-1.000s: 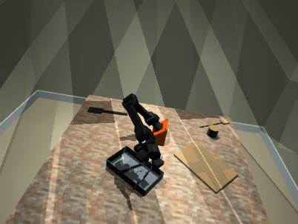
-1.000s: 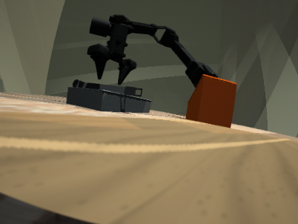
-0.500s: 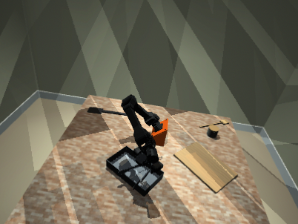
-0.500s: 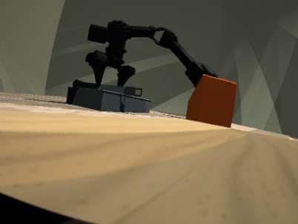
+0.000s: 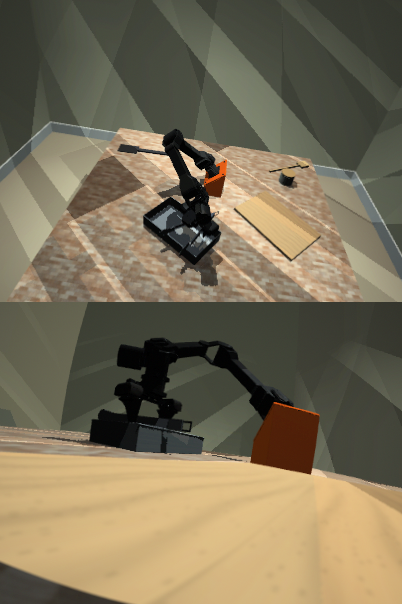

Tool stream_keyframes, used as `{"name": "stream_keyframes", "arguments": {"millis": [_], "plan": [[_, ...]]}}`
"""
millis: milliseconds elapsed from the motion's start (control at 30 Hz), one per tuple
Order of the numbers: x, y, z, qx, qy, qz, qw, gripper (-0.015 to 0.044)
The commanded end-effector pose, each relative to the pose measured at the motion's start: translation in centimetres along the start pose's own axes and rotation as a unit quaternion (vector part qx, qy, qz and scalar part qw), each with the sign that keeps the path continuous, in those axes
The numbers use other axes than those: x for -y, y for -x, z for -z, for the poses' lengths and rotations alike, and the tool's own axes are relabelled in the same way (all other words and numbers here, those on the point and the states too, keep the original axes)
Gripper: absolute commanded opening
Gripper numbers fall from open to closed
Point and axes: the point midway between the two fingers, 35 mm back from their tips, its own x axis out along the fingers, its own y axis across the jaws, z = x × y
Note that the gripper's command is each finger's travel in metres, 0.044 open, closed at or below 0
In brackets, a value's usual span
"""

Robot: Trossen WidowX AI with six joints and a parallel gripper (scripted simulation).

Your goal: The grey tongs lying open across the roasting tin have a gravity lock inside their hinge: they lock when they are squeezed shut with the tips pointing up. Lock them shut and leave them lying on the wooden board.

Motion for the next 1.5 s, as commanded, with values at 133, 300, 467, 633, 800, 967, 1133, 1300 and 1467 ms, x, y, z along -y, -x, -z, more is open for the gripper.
{"name": "stream_keyframes", "arguments": {"millis": [133,300,467,633,800,967,1133,1300,1467], "plan": [[0.2,-1.2,0.1,0.003,0.004,0.003,1.0,0.044],[0.2,-1.4,0.1,0.001,0.0,0.001,1.0,0.0414],[0.2,-1.4,0.1,0.001,0.0,0.001,1.0,0.0322],[0.2,-1.4,0.1,0.001,0.0,0.001,1.0,0.0288],[0.2,-1.4,0.1,0.001,0.0,0.001,1.0,0.0255],[0.2,-1.4,0.1,0.001,0.0,0.001,1.0,0.0222],[0.2,-1.4,0.1,0.001,0.0,0.001,1.0,0.0188],[0.2,-1.4,0.1,0.001,0.0,0.001,1.0,0.0155],[0.2,-1.4,0.1,0.001,0.0,0.001,1.0,0.0122]]}}
